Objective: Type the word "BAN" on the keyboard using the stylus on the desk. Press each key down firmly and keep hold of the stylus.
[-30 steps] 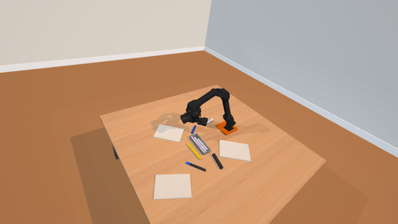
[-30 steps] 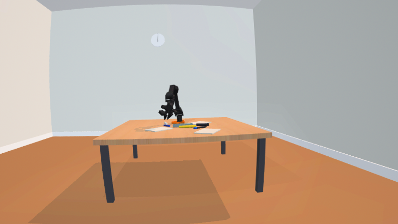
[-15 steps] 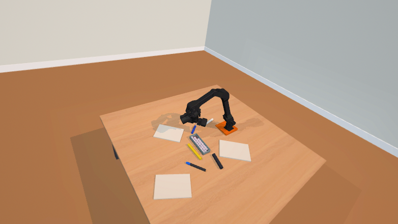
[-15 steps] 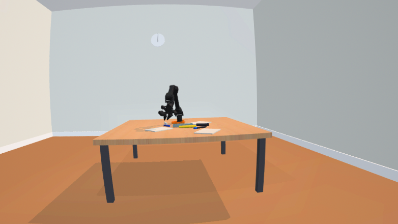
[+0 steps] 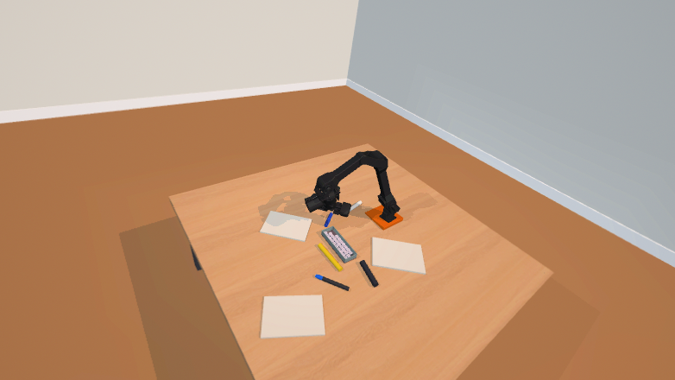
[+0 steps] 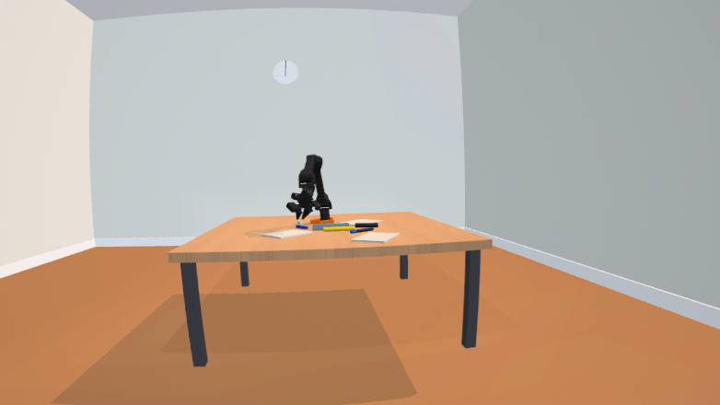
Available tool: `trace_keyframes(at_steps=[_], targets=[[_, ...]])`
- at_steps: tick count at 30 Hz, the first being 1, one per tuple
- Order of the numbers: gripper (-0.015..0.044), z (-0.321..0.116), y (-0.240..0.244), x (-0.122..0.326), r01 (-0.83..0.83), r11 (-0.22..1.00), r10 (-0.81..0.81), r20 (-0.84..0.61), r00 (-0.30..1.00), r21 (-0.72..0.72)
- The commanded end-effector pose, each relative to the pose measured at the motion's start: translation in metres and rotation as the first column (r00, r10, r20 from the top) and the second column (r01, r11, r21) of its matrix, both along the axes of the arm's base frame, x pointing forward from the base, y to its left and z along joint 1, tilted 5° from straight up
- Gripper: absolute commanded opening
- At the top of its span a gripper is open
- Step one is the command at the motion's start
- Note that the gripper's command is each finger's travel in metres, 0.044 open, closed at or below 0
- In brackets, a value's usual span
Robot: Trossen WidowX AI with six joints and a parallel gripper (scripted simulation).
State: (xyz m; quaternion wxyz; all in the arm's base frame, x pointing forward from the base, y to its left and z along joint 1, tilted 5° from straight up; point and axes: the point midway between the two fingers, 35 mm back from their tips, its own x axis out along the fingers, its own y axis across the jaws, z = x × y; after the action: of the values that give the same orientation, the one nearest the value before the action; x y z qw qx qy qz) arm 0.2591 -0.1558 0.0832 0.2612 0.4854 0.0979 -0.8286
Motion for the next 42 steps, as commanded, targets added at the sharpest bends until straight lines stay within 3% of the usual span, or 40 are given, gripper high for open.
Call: trace_keyframes(at_steps=[1,42], targets=[[0.0150,-0.004,-0.001,-0.001,0.000,1.000,0.000,-0.007,1.000,-0.005],[0.0150,-0.035,-0.004,0.000,0.000,1.000,0.000,-0.007,1.000,-0.005]])
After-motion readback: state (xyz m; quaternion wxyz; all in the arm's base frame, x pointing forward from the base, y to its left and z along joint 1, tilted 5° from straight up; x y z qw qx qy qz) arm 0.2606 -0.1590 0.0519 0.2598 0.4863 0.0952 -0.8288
